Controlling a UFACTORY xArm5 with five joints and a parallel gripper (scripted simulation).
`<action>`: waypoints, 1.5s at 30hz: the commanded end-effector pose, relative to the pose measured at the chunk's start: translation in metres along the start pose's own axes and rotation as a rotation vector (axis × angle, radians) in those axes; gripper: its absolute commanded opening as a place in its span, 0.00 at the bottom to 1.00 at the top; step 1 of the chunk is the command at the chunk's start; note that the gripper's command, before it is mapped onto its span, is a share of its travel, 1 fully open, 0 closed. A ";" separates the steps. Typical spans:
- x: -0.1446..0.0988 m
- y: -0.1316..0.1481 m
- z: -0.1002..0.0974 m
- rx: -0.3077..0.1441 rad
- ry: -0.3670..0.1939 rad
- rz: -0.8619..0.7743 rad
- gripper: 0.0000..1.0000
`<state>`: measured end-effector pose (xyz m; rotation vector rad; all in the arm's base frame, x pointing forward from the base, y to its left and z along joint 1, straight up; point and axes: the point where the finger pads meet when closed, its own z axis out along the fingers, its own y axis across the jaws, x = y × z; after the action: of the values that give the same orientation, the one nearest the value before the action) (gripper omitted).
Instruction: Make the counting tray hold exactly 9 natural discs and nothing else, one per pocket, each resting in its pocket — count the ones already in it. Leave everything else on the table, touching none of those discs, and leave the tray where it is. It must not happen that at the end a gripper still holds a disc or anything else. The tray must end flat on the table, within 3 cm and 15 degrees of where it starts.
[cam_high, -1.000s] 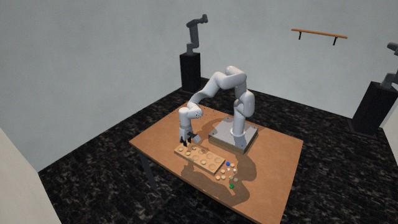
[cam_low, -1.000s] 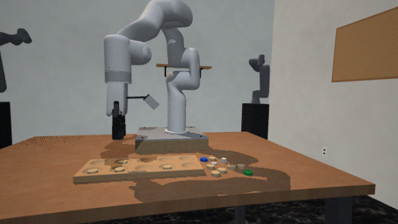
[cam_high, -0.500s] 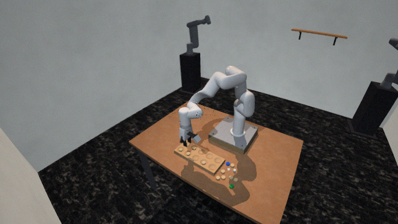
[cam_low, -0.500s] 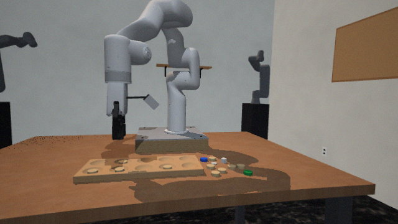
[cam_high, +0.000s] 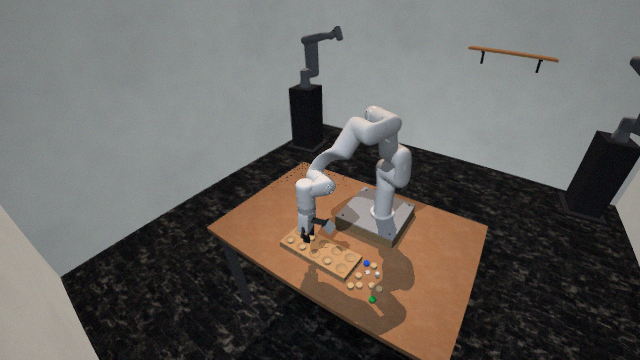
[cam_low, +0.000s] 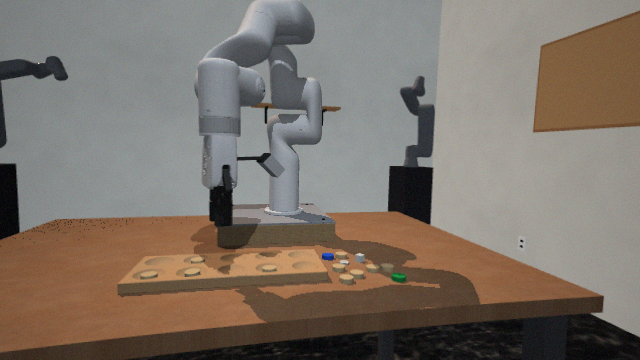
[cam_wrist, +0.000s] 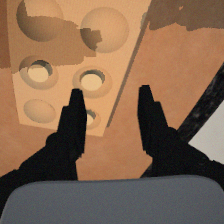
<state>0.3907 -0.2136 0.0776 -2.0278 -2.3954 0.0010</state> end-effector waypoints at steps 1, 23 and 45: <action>0.017 0.011 -0.001 -0.005 -0.004 -0.096 0.47; 0.169 0.047 0.006 -0.004 -0.005 -0.889 0.47; 0.245 0.044 0.042 -0.003 -0.005 -1.299 0.47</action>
<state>0.3931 0.0351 0.0609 -0.1705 -3.1399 -0.0006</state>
